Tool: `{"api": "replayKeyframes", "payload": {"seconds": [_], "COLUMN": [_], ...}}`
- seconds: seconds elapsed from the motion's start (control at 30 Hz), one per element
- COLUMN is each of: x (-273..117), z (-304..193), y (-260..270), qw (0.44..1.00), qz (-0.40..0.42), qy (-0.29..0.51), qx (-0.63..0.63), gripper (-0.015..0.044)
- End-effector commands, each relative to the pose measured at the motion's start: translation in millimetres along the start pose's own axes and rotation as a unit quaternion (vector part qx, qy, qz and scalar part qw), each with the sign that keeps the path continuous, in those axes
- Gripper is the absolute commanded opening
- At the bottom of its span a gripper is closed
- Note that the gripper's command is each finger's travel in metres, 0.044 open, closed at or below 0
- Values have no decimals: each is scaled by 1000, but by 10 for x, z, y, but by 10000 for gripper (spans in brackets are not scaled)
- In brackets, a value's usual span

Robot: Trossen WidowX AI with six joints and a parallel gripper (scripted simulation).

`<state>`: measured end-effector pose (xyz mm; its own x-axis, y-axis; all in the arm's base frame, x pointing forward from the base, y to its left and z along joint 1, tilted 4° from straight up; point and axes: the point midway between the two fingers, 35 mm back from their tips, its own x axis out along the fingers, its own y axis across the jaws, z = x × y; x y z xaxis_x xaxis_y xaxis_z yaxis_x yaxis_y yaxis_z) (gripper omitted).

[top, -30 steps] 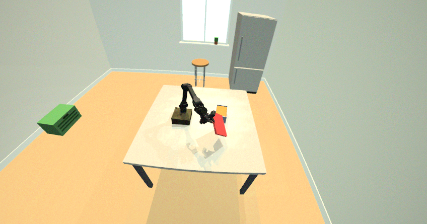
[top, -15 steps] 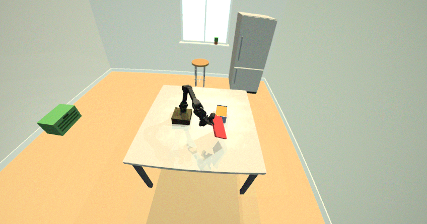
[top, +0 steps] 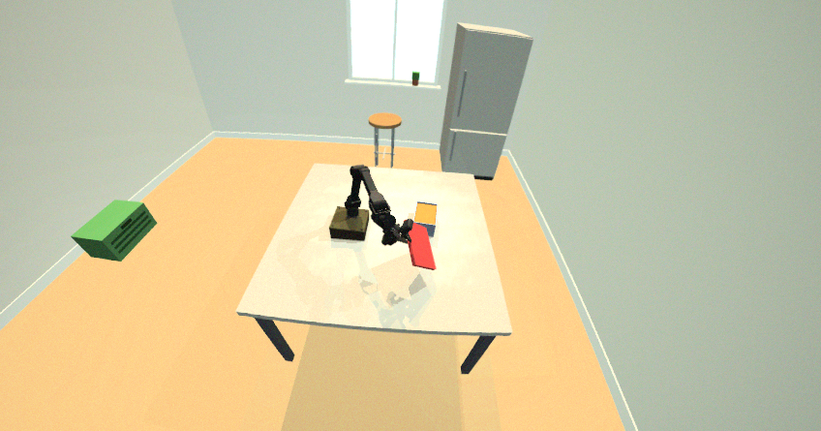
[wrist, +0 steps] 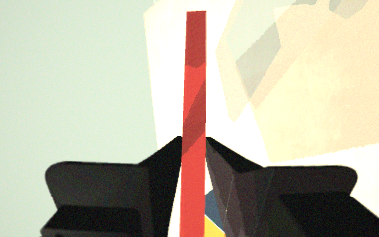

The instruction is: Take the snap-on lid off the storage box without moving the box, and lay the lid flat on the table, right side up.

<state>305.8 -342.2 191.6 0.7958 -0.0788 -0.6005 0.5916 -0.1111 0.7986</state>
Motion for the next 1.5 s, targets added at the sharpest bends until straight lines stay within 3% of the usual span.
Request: {"api": "replayKeyframes", "payload": {"seconds": [0.0,1.47], "x": [-1,257], "z": [4,-2], "y": [23,-305], "qw": [1000,1000], "qz": [7,7], "qy": [1,1], "qx": [-6,-6], "gripper": [0,0]}}
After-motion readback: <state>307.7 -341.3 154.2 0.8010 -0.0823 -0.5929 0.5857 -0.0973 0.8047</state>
